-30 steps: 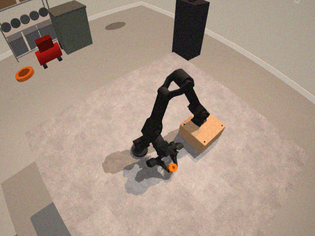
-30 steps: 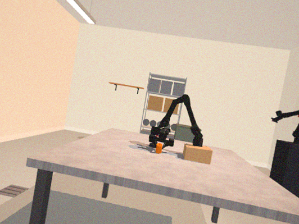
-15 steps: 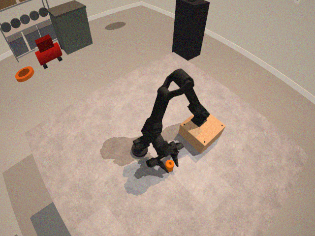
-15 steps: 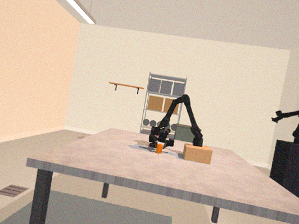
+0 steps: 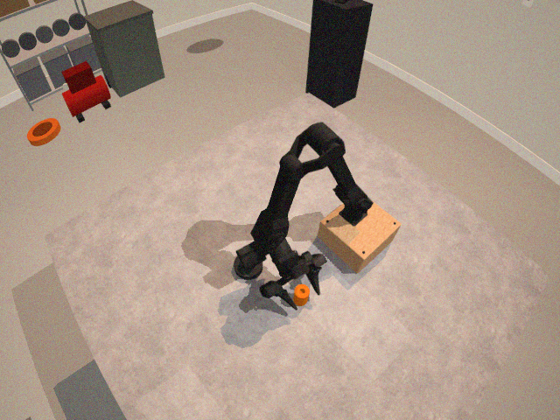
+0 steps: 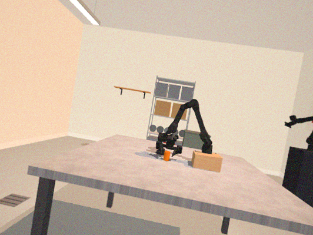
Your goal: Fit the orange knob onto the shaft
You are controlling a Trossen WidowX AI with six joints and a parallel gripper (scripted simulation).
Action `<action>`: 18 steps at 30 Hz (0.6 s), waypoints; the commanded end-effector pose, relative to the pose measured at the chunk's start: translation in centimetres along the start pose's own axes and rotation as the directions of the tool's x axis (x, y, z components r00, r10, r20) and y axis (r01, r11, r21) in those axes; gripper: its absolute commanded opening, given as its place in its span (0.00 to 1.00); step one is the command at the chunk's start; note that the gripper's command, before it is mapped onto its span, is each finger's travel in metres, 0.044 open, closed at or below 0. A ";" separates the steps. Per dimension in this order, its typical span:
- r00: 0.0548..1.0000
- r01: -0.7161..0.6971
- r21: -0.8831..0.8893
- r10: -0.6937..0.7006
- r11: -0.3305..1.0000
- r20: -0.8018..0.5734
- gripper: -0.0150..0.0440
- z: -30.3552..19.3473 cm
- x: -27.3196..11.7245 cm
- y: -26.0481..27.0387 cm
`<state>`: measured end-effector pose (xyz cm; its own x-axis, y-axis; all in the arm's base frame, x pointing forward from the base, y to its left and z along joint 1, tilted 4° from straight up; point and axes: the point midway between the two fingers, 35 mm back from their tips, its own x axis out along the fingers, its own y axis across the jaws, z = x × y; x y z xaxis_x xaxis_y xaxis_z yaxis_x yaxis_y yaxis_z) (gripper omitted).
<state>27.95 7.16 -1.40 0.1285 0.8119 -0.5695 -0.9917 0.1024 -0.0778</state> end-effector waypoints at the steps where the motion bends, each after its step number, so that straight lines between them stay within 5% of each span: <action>1: 1.000 0.001 -0.001 -0.001 1.000 0.004 1.00 0.1 0.0 0.0; 8: 1.000 0.001 -0.001 -0.001 1.000 0.004 1.00 0.2 -0.1 -0.1; 18: 1.000 0.001 -0.001 -0.001 1.000 0.000 1.00 6.8 -4.3 -0.1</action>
<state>27.85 7.47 5.94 0.1393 0.8103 -0.5693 -0.9900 0.1005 -0.0992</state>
